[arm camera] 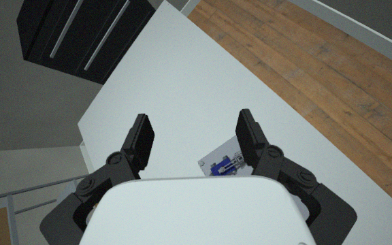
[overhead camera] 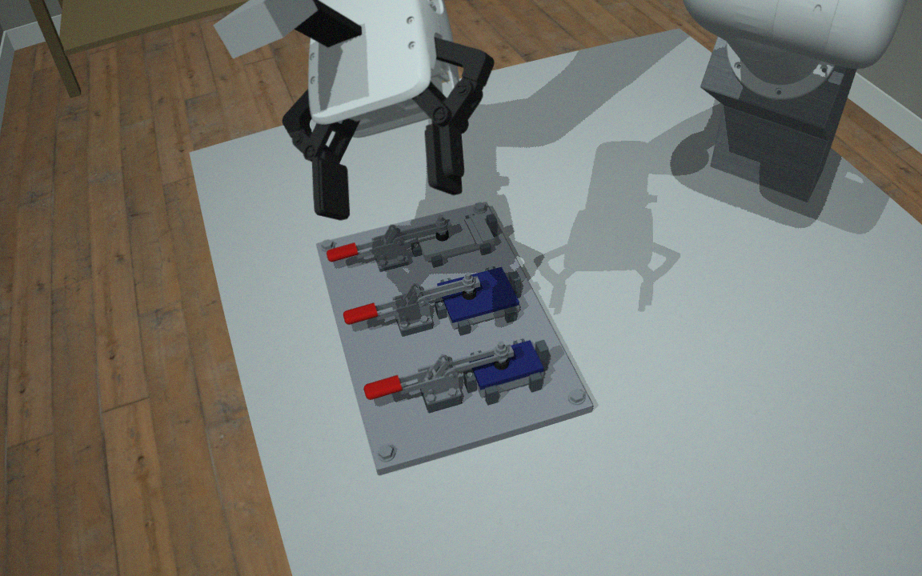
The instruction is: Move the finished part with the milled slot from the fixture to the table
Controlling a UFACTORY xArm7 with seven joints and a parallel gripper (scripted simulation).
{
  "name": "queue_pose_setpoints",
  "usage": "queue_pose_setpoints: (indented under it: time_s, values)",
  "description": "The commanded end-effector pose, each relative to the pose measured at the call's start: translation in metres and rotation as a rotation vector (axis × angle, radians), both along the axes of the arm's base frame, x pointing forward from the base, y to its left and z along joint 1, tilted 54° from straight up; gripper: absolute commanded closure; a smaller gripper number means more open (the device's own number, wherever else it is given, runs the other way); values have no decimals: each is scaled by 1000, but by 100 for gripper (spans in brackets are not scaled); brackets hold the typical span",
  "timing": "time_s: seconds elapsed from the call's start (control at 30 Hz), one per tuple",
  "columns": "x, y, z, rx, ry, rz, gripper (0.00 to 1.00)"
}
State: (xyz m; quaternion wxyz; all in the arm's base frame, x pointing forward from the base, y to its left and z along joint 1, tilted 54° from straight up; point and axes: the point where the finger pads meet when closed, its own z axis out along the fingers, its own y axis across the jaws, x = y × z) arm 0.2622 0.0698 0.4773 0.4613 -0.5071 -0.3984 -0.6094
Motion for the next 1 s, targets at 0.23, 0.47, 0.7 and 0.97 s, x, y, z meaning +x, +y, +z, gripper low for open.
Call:
queue_pose_setpoints:
  time_s: [0.23,0.47,0.7,0.97]
  values:
    - [0,-1,1,0,-2,-3,0]
    - [0,-1,1,0,-2,-3,0]
    - [13,3,-21,-155,34,-99,0]
    - [29,4,-48,-322,79,-202,0]
